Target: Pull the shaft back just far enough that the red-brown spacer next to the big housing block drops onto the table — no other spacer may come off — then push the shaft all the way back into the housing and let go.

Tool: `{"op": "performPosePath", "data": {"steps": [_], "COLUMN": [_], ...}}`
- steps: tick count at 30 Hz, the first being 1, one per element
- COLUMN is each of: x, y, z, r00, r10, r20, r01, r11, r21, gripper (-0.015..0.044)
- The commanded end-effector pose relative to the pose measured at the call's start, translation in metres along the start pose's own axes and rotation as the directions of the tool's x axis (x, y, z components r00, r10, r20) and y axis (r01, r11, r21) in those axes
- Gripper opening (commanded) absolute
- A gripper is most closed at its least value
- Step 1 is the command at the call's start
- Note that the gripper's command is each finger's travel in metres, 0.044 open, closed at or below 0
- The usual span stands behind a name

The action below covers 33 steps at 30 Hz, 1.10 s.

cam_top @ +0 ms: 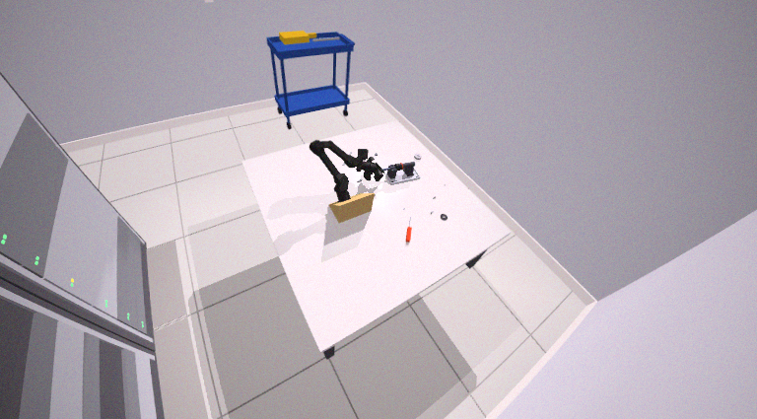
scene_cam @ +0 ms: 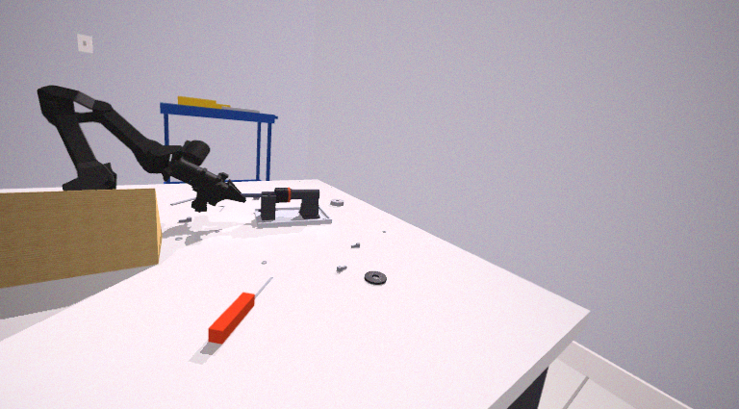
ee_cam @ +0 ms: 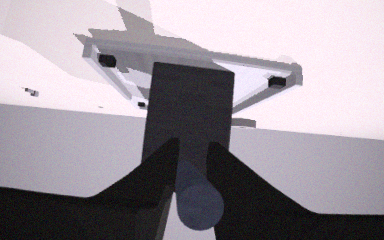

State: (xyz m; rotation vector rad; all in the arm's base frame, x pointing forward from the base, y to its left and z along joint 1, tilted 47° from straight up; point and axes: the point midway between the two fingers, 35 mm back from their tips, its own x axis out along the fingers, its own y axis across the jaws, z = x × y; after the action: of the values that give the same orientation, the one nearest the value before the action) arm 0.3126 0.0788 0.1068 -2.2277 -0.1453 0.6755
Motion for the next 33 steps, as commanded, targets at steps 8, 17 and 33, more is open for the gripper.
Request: {"op": "performPosePath", "data": {"steps": [8,17,33], "x": [-0.0014,-0.002,-0.0032], "y": [-0.0005,-0.0005,-0.0005], "z": [0.0005,0.0009,0.0015], "r00": [1.0,1.0,1.0], "r10": [-0.002,-0.002,-0.002], "r20": [0.0,0.0,0.0], "r01": [0.002,0.002,0.002], "r11": [1.0,1.0,1.0], "r21": [0.003,0.003,0.003], "gripper": [0.0,0.0,0.0]}}
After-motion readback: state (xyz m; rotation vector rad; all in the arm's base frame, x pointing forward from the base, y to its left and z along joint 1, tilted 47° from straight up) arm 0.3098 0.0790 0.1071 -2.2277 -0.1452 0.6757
